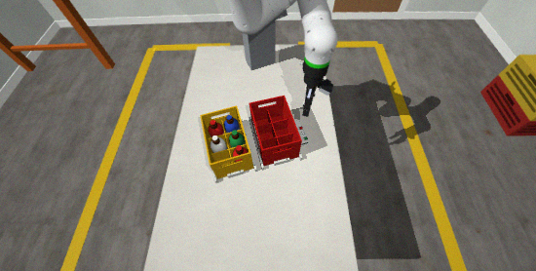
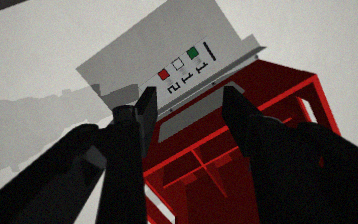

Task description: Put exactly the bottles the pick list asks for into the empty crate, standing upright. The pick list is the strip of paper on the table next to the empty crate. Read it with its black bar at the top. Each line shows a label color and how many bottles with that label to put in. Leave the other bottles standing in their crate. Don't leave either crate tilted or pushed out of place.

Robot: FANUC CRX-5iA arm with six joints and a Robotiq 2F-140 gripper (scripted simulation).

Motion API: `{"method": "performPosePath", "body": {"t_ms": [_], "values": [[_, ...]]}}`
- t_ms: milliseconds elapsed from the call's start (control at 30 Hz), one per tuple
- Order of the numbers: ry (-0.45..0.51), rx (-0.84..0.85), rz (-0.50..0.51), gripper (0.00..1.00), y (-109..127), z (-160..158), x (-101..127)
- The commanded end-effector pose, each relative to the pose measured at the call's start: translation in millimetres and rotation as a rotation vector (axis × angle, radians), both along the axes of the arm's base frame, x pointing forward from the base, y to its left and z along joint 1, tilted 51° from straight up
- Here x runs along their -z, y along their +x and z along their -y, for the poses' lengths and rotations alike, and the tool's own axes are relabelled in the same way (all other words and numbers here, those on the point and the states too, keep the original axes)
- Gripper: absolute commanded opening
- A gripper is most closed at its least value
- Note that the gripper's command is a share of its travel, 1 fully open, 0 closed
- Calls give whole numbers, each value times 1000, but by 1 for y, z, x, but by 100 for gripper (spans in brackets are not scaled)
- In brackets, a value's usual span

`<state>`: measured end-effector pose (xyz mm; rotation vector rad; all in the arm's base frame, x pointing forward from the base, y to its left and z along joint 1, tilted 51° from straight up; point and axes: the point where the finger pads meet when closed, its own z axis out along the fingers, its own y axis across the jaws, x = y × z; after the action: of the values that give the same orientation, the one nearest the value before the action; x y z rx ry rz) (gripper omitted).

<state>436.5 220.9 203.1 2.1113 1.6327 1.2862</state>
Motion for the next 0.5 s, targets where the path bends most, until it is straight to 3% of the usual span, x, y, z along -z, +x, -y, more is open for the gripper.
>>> {"method": "performPosePath", "body": {"t_ms": [0,100,467], "values": [[-104,-113,34,44,0,0,-1],[-127,-134,46,44,0,0,-1],[-405,-383,184,44,0,0,-1]]}}
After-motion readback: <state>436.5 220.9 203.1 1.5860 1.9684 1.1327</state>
